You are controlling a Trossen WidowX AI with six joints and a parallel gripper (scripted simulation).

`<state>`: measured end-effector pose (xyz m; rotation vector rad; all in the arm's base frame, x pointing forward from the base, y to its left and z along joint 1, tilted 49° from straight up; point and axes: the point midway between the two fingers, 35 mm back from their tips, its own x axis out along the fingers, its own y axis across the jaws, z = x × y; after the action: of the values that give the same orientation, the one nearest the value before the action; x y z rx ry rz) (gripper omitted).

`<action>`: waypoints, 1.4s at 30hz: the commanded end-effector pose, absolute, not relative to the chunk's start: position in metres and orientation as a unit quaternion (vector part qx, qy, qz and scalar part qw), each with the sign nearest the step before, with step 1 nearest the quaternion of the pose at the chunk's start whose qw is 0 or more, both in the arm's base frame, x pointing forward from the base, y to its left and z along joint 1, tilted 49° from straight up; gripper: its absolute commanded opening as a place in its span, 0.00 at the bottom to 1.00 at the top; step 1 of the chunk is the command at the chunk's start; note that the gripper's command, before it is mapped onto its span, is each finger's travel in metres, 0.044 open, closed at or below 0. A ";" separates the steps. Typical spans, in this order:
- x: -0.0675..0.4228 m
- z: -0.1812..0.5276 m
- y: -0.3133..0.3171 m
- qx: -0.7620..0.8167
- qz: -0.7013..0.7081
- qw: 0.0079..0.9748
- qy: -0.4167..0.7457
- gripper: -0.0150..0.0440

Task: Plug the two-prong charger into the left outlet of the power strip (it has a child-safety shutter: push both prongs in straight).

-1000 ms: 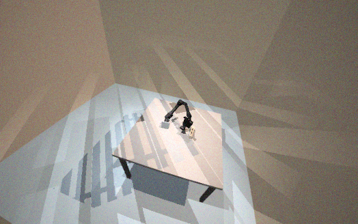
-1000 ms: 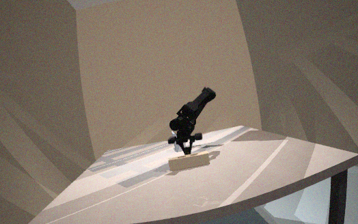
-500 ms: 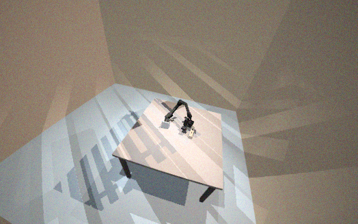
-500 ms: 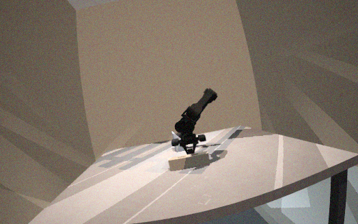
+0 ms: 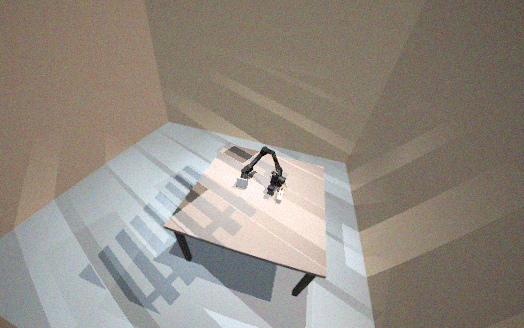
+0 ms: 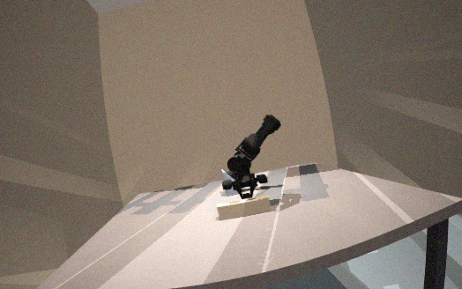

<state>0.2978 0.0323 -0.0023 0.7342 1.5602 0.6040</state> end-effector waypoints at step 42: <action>0.332 -0.002 0.036 0.307 0.277 0.618 0.668 0.25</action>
<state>0.3313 0.0358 -0.0025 0.6975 1.5379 0.6388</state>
